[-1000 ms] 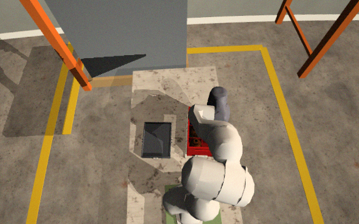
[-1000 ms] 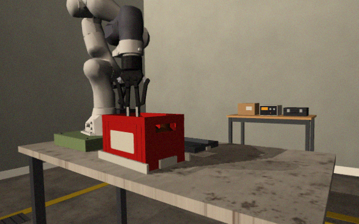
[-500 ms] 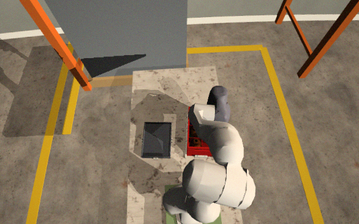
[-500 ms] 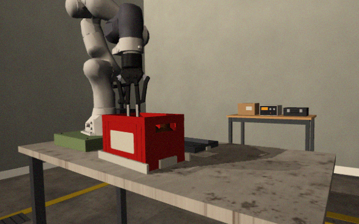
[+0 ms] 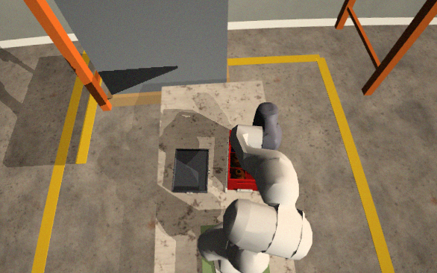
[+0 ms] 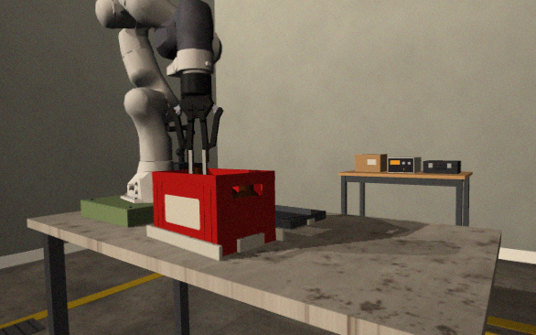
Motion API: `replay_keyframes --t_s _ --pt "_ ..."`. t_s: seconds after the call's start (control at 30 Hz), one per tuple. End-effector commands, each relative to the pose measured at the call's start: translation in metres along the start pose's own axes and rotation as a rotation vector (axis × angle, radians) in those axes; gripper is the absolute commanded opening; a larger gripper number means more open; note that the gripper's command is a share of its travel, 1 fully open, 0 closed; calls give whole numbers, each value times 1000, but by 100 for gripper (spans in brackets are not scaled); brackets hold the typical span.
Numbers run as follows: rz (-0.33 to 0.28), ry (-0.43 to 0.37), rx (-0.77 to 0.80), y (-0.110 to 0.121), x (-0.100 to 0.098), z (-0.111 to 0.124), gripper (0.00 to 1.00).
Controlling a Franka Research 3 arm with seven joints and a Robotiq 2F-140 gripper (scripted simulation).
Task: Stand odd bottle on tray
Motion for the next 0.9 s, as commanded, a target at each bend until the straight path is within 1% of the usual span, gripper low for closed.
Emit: replay_keyframes --t_s 0.0,0.33,0.87 --pt "-2 0 7 -2 -6 0 10" --pt "-2 0 7 -2 -13 0 10" --pt "-2 0 7 -2 -15 0 10"
Point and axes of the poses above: the point where the finger pads meet when closed, its own x axis out along the fingers, its own y axis across the jaws, z = x × y, the point moved 1 cm from there along -x, back along the fingers, and after that the axes turned 11 degrees about -x, right-handed, at the moved point
